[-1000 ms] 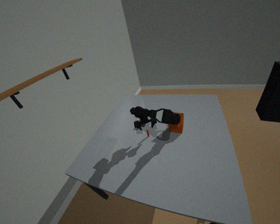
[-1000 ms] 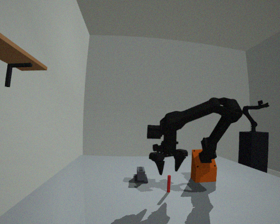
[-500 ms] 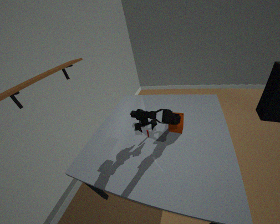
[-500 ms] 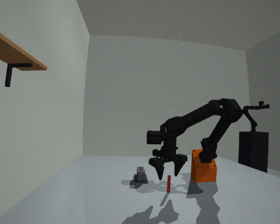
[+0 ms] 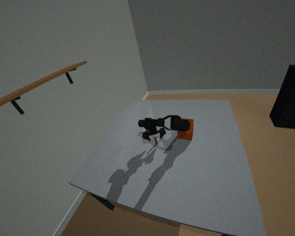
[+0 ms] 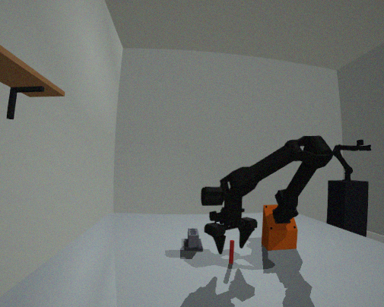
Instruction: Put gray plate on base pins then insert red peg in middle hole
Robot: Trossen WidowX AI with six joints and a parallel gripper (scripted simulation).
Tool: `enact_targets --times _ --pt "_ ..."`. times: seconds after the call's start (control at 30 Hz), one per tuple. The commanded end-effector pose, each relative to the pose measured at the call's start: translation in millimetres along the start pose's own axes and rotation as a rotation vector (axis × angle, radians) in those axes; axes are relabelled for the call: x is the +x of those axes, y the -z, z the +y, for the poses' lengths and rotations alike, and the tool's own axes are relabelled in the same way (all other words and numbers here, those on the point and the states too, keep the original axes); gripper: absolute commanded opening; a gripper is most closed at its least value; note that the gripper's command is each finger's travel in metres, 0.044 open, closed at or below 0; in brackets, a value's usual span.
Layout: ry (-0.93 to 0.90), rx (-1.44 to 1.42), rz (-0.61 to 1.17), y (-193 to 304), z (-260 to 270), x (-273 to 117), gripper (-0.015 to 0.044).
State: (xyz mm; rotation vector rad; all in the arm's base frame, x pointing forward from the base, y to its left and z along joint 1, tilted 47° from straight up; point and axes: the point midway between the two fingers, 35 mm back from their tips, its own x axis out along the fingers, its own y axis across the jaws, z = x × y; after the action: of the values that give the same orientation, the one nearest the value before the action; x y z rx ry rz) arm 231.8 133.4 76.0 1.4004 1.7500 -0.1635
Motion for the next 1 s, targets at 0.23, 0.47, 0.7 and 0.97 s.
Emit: enact_targets --times 0.23,0.47,0.7,0.97 --pt "0.002 0.010 0.007 0.5 -2.0 3.8 0.0204" --pt "0.002 0.010 0.007 0.5 -2.0 3.8 0.0020" --pt "0.002 0.010 0.007 0.5 -2.0 3.8 0.0000" --pt "0.002 0.010 0.005 -0.3 -1.6 1.0 0.0000"
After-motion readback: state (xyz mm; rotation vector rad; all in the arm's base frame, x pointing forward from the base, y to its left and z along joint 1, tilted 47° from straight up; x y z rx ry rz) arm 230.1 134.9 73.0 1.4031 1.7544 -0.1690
